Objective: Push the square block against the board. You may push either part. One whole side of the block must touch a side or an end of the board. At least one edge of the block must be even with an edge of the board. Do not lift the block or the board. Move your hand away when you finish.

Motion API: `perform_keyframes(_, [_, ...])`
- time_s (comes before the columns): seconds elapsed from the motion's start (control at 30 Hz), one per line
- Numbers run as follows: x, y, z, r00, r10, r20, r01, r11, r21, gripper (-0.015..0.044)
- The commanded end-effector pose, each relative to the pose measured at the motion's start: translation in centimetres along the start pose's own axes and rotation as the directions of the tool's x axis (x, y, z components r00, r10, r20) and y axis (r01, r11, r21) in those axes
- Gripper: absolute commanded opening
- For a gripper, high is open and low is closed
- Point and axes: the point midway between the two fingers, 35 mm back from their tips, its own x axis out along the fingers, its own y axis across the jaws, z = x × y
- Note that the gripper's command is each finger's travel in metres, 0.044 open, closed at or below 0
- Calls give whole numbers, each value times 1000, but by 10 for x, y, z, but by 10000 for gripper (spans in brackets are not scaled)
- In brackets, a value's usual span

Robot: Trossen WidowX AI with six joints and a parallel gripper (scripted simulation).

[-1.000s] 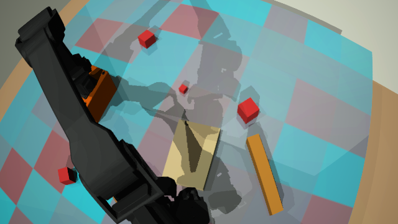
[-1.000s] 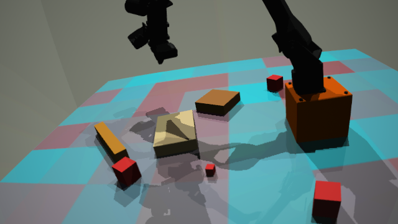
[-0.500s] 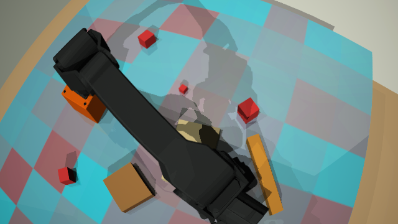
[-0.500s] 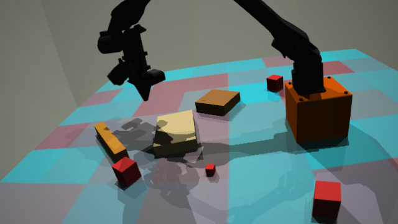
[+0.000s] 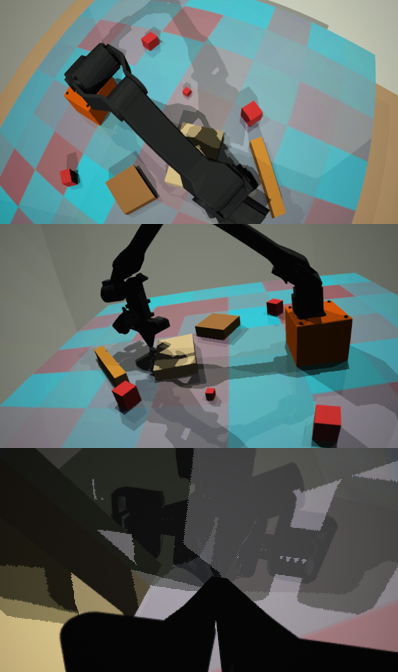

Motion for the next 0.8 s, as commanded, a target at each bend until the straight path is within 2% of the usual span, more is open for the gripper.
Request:
perform_keyframes(0.0, [-3,-3,5,1000,-13,11,13,1000,-5,0])
perform_keyframes(0.77, [-4,6,35,1000,-12,14,13,1000,-4,0])
